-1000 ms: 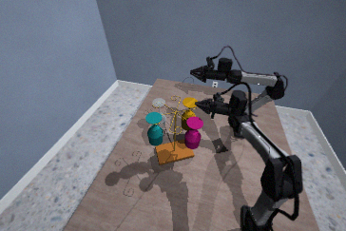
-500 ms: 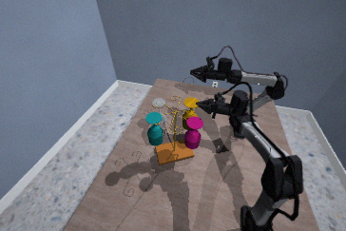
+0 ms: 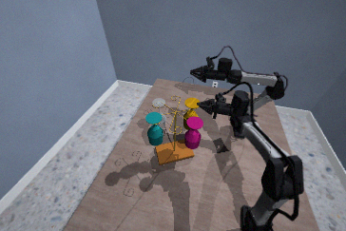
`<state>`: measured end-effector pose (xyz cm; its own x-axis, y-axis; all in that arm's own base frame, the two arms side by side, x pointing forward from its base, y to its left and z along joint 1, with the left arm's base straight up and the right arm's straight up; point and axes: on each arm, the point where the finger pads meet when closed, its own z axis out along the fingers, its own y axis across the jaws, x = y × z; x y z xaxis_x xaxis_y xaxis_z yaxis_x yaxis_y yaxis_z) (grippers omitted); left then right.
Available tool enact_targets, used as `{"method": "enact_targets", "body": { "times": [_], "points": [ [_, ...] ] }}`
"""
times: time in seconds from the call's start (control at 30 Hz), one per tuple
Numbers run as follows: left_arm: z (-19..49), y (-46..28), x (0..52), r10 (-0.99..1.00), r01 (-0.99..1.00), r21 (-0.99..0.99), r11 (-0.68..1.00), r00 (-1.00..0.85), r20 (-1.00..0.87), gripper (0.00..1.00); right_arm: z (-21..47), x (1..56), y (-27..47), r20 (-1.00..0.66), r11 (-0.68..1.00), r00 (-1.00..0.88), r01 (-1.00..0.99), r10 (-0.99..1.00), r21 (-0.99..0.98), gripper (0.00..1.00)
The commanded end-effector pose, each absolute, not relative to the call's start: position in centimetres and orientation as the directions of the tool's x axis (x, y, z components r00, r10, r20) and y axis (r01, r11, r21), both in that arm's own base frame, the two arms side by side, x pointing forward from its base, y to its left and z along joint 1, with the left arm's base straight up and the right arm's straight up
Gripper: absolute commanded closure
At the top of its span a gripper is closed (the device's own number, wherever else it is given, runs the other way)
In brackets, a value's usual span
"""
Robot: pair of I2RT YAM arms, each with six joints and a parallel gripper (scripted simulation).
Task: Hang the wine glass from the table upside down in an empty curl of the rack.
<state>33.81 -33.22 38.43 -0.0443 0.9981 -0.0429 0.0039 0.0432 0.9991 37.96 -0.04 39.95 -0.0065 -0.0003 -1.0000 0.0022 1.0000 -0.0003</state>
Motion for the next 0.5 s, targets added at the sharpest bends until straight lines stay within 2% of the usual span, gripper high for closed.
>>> {"method": "enact_targets", "body": {
  "times": [0.0, 0.47],
  "points": [
    [39.45, -32.5, 32.92, 0.996, -0.005, 0.997, 0.078, -0.042, -0.078, 1.0, 41.28, 37.71, -0.06, -1.0, 1.0, 0.025, 0.004, -0.011, -0.01, 0.84],
    [39.82, -32.62, 32.48, 0.993, -0.019, 0.993, 0.113, -0.04, -0.114, 1.0, 41.28, 37.71, -0.06, -1.0, 1.0, 0.025, 0.004, -0.011, -0.01, 0.84]
  ]
}}
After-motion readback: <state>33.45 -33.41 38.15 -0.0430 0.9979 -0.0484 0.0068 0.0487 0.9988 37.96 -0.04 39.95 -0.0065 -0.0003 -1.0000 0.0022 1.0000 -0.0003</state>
